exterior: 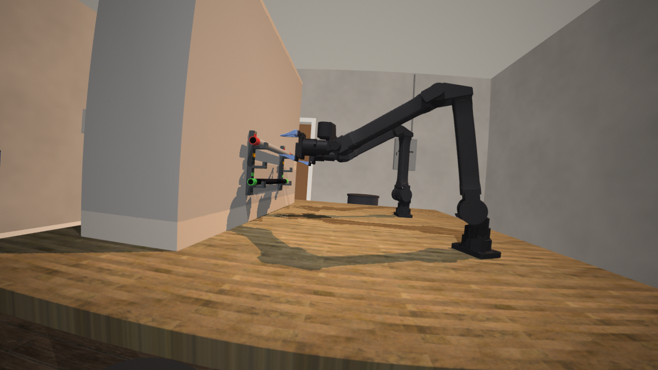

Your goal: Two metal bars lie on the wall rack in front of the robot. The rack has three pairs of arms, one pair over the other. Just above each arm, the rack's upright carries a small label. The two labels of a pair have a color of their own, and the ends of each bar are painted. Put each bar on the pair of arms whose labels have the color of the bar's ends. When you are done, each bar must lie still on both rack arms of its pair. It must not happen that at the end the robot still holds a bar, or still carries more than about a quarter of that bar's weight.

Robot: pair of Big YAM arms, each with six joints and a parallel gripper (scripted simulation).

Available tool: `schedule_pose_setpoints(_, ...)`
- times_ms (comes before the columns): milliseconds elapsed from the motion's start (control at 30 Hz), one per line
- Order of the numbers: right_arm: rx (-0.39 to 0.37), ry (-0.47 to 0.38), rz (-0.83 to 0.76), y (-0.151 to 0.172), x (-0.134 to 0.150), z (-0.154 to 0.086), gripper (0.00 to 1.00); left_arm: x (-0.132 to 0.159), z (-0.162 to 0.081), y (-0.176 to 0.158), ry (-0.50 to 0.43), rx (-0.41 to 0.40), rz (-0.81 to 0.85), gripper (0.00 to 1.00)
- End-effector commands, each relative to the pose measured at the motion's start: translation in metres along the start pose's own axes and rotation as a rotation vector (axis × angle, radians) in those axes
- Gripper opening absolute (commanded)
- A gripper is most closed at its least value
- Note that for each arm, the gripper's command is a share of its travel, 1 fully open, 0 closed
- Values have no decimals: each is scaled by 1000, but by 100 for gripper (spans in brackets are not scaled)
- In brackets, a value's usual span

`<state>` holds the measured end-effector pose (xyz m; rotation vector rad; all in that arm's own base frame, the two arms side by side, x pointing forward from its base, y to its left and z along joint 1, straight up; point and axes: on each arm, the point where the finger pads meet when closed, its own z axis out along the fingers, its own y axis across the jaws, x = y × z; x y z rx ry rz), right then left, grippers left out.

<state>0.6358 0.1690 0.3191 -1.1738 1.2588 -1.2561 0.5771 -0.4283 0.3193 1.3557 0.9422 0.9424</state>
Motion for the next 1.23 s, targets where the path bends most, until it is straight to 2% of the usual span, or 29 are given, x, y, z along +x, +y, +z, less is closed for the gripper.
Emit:
schedule_pose_setpoints(0,47,-8,23,-23,-4,-7,81,-7,-7,33,-10,-62,-15,81)
schedule_pose_setpoints(1200,47,-8,23,-23,-4,-13,100,-7,-12,33,-10,-62,-15,100)
